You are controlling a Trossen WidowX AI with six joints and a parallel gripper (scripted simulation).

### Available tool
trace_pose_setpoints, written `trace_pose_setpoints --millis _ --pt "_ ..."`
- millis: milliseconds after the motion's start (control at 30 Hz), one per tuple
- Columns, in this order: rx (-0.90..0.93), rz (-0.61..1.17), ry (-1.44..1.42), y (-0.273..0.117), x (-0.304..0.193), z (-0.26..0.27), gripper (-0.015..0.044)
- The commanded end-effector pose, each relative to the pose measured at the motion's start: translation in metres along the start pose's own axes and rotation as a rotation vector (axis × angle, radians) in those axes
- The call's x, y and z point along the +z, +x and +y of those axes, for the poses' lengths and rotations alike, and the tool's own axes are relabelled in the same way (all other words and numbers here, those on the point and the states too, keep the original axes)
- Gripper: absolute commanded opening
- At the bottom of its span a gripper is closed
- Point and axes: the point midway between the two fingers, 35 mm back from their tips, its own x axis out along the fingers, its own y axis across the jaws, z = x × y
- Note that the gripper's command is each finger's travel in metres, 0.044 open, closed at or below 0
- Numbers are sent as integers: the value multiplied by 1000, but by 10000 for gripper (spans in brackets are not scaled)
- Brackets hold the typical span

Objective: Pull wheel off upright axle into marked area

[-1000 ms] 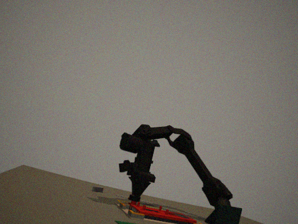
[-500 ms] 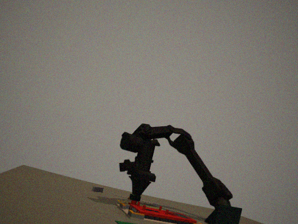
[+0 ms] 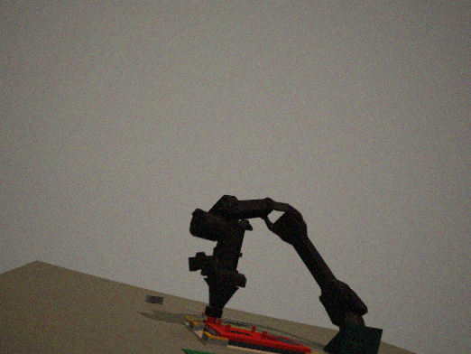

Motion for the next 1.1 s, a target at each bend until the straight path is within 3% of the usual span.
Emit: trace_pose_setpoints --millis 0,1067 --pt "4 -8 2 -6 1 2 0" --pt "4 -10 0 -17 1 2 0"
